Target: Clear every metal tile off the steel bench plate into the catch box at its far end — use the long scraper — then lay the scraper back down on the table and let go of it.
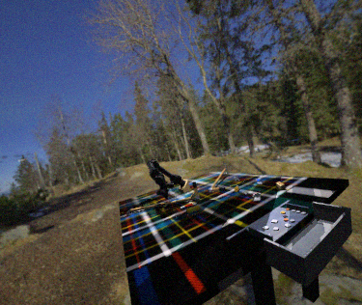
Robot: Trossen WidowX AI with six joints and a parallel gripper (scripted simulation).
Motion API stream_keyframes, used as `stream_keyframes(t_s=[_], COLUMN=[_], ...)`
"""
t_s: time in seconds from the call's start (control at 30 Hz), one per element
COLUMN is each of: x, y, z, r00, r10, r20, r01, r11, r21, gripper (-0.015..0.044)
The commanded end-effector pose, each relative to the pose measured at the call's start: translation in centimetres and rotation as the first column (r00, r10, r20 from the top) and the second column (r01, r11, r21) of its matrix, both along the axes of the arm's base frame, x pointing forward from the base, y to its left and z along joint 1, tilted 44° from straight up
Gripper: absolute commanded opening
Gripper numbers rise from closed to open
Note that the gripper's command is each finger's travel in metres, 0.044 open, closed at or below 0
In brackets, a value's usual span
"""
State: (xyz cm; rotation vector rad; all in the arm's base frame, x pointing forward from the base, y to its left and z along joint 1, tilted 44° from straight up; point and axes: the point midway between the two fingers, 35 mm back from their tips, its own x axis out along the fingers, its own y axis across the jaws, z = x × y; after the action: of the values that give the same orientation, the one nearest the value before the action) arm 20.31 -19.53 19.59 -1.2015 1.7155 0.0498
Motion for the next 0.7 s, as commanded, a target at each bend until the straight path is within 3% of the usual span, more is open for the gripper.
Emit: stream_keyframes(t_s=[0.0,0.4,0.67], x=[0.1,-0.4,-1.5], y=[0.9,4.0,5.2], z=[1.3,4.5,4.5], r00=[1.000,1.000,0.998], r10=[-0.004,-0.001,0.049], r20=[0.008,0.006,-0.046], r01=[0.004,0.001,-0.049], r11=[1.000,1.000,0.999], r21=[-0.006,-0.013,-0.012], gripper=[0.0000,0.0000,0.0000])
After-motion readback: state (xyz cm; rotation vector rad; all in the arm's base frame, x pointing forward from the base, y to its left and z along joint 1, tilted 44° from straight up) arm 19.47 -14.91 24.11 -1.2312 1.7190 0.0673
